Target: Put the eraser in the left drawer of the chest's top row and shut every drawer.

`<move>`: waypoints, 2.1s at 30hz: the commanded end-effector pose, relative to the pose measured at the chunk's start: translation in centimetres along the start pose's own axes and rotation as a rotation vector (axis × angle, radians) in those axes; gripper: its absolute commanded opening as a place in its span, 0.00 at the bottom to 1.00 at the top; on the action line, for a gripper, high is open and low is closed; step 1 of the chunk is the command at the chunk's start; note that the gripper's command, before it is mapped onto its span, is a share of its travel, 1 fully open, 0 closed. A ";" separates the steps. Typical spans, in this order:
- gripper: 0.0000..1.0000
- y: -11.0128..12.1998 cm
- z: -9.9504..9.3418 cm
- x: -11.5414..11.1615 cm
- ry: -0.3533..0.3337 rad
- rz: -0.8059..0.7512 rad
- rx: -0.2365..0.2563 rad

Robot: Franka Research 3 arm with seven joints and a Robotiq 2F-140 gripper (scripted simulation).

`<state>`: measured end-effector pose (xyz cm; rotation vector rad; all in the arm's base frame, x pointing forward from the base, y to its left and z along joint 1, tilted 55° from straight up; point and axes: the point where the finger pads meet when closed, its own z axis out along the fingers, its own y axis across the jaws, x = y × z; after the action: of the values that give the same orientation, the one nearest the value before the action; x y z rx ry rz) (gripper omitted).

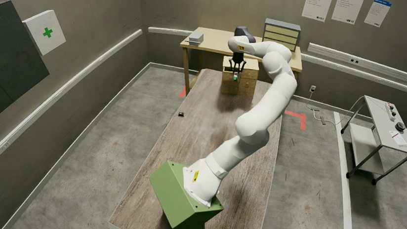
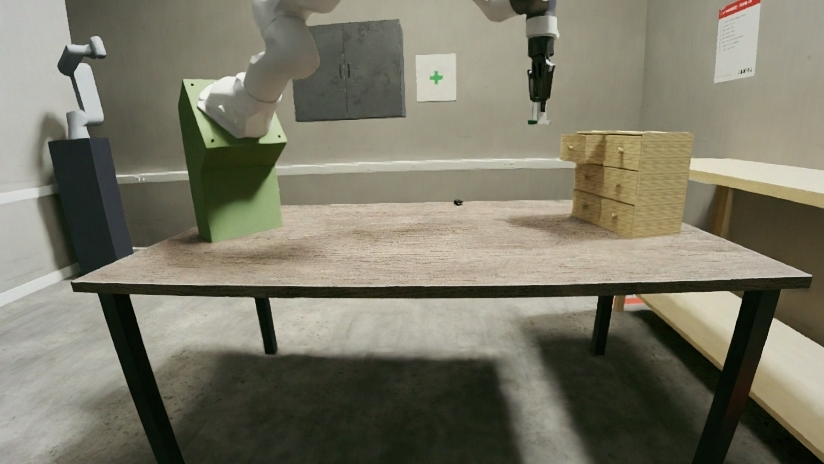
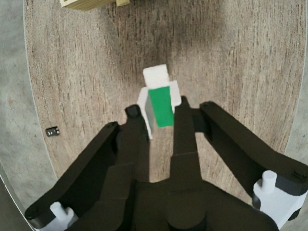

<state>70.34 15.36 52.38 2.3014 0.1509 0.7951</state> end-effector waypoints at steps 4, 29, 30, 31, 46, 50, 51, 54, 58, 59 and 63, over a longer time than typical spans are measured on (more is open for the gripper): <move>0.20 0.3 -0.4 -0.1 -0.004 0.000 -0.008; 0.20 0.3 -0.3 -0.4 0.099 0.000 -0.008; 0.20 0.3 -0.3 -0.4 0.115 0.000 -0.009; 0.20 0.3 -0.3 -0.4 0.115 0.000 -0.009; 0.20 0.3 0.3 -1.2 0.497 -0.001 -0.008; 0.20 0.3 0.4 -1.4 0.574 -0.001 -0.009; 0.20 0.3 0.4 -1.4 0.610 -0.002 -0.008; 0.20 0.3 0.6 -1.7 0.707 -0.002 -0.008; 0.20 0.3 0.8 -1.9 0.808 -0.009 -0.010; 0.20 0.3 0.8 -2.0 0.830 -0.011 -0.010; 0.20 0.3 0.9 -2.1 0.911 -0.016 -0.011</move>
<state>68.95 12.83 50.60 1.8087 0.6584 1.4576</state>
